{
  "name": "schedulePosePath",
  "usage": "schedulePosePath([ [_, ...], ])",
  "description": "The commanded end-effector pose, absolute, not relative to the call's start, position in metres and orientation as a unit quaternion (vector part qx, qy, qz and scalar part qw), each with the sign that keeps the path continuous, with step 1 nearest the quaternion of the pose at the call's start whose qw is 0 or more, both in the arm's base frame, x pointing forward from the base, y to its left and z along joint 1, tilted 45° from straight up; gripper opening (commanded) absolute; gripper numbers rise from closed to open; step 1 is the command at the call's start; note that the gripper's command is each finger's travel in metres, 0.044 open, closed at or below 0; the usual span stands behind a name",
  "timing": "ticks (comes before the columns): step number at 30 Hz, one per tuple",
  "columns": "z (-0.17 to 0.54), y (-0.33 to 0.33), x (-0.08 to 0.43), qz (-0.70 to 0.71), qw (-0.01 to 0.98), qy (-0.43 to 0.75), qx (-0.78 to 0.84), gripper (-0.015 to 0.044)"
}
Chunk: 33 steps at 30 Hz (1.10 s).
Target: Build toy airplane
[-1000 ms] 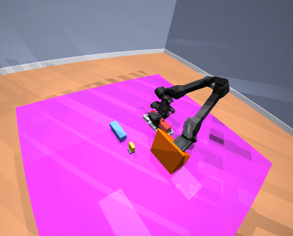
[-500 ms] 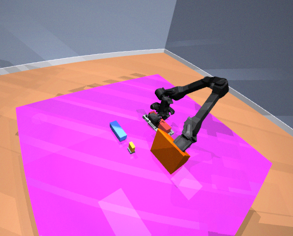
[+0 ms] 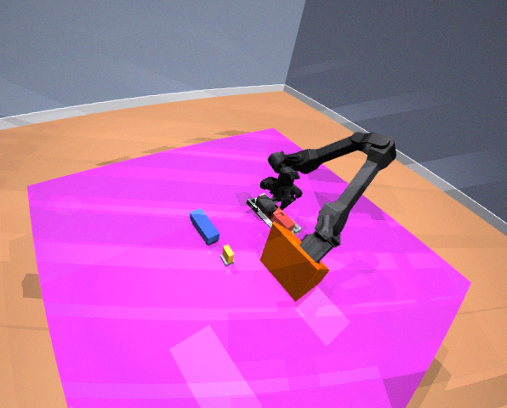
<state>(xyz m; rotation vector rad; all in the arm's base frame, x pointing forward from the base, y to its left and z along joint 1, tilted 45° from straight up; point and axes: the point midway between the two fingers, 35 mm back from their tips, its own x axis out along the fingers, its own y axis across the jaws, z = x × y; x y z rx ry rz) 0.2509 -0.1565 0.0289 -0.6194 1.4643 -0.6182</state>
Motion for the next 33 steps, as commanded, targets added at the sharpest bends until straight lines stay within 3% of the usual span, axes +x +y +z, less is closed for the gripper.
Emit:
schedulePosePath([
  [1,0.029,-0.157,0.251,-0.274,0.658,0.646,-0.273,0.0398],
  [3,0.029,-0.157,0.251,-0.274,0.658,0.646,-0.273,0.0440],
  [11,0.030,-0.155,0.251,-0.273,0.658,0.647,-0.273,0.0440],
  [20,0.104,-0.081,0.250,-0.269,0.658,0.648,-0.273,0.0440],
  [33,0.086,-0.066,0.271,-0.271,0.663,0.646,-0.266,0.0440],
])
